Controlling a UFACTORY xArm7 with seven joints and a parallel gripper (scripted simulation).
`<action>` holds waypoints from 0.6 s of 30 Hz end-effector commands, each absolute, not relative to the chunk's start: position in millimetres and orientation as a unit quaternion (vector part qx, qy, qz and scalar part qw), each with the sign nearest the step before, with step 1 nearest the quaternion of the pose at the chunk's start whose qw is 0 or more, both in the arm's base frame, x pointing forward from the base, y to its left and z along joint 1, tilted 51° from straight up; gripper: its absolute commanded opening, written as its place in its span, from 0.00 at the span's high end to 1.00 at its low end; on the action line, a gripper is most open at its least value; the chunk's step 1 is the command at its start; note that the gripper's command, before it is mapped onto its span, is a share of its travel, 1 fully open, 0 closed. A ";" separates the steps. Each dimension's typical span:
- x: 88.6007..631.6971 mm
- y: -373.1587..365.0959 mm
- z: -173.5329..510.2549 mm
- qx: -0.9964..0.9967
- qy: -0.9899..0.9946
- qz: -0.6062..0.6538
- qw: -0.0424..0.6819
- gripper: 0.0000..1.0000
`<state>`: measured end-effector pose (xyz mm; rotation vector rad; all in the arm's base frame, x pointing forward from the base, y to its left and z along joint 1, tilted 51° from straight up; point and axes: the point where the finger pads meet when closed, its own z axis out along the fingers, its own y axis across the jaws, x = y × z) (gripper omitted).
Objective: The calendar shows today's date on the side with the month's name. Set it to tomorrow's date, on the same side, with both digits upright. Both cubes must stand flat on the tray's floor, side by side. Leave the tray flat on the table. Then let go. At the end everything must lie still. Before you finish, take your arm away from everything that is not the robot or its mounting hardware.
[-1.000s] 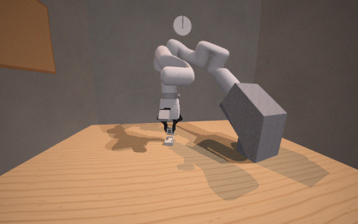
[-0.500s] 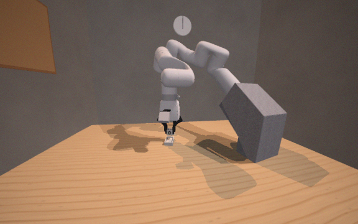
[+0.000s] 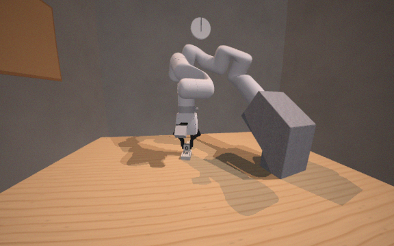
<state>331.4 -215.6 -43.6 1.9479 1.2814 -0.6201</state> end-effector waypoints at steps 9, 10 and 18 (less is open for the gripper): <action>332.5 -217.9 -46.5 0.754 0.497 -0.239 0.357 0.73; 332.5 -217.9 -46.6 0.754 0.497 -0.239 0.357 0.73; 332.5 -218.0 -46.6 0.754 0.497 -0.239 0.357 0.73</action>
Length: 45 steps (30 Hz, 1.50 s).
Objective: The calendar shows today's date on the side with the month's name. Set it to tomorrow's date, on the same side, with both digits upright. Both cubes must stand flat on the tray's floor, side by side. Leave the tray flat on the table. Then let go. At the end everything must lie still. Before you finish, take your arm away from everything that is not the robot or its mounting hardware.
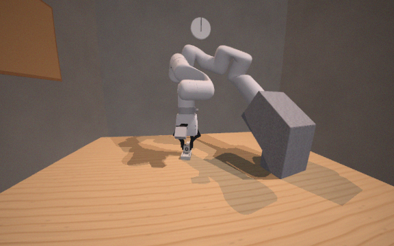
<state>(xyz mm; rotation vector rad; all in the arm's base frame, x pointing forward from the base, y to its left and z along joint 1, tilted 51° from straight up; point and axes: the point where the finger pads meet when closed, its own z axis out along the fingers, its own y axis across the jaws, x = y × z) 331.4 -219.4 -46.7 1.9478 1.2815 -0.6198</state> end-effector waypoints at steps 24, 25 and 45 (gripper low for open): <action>332.5 -218.7 -47.2 0.754 0.497 -0.239 0.357 0.73; 332.5 -218.9 -47.4 0.754 0.497 -0.239 0.357 0.73; 332.5 -224.9 -52.2 0.754 0.497 -0.239 0.357 0.73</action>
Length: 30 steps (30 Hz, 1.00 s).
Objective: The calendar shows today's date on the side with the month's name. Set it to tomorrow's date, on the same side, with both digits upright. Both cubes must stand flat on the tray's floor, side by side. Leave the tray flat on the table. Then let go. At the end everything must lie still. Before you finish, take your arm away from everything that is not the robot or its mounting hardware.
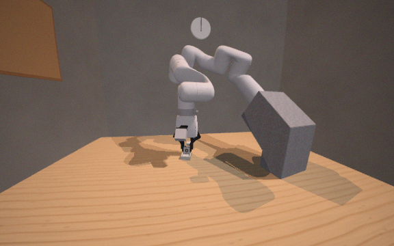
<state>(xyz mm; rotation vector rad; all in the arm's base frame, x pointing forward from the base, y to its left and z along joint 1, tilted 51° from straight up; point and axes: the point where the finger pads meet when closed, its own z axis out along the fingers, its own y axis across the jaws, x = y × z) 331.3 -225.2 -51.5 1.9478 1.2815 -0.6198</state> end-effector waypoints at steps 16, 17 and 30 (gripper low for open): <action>332.5 -225.8 -53.0 0.754 0.497 -0.239 0.357 0.73; 332.5 -225.8 -53.0 0.754 0.497 -0.239 0.357 0.73; 332.5 -225.8 -53.0 0.754 0.497 -0.239 0.357 0.73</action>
